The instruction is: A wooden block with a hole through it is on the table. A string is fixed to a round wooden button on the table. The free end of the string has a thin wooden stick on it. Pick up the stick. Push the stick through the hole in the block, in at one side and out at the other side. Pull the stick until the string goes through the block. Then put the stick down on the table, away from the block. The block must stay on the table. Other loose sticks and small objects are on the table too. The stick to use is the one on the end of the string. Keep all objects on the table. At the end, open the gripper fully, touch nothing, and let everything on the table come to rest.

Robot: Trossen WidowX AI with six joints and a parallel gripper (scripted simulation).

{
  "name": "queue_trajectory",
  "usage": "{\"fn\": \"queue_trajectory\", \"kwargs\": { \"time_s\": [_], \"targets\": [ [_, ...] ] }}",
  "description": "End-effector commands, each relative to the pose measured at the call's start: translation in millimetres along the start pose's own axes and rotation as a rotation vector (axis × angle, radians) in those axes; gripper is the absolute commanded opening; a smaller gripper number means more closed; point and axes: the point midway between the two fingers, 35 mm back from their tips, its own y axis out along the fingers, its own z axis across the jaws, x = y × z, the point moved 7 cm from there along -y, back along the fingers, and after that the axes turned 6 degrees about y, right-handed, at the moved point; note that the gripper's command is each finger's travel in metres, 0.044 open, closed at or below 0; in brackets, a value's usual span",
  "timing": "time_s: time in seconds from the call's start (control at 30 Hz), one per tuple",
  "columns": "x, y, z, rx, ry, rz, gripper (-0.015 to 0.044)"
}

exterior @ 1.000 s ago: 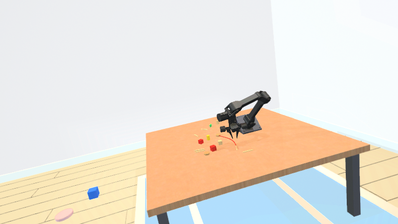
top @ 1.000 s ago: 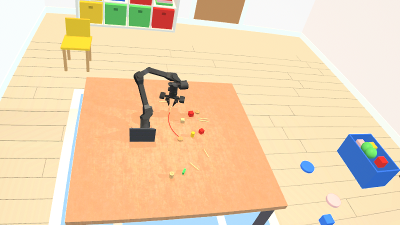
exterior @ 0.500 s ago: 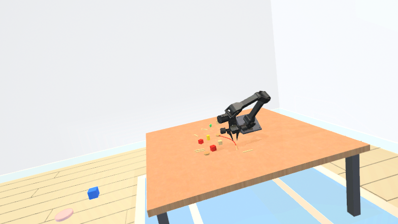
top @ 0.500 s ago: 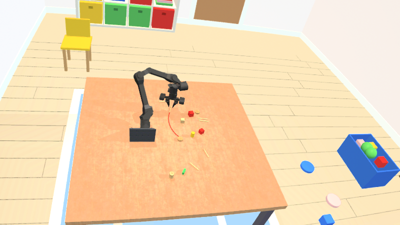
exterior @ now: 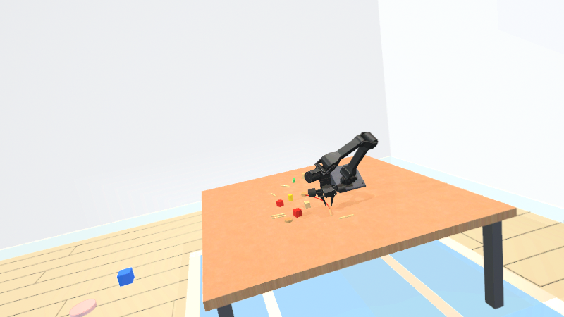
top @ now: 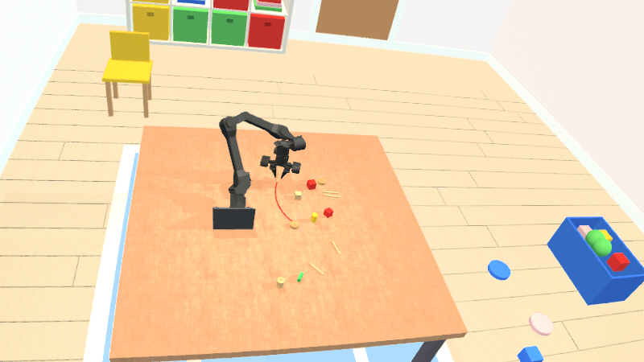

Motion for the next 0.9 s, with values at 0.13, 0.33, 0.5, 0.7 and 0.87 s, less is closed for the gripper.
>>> {"fn": "queue_trajectory", "kwargs": {
  "time_s": [0.13, 0.33, 0.5, 0.7, 0.87],
  "targets": [
    [-0.5, 14.5, 0.8, -0.001, 0.004, 0.0, 0.0121],
    [-0.7, 23.0, 1.9, 0.0, 0.004, -0.002, 0.0121],
    [-0.7, 23.2, 1.9, 0.0, 0.004, -0.002, 0.0121],
    [-0.4, 21.5, 2.0, 0.002, 0.001, -0.004, 0.0],
    [-0.4, 21.5, 2.0, 0.002, 0.001, -0.004, 0.0]
  ]
}}
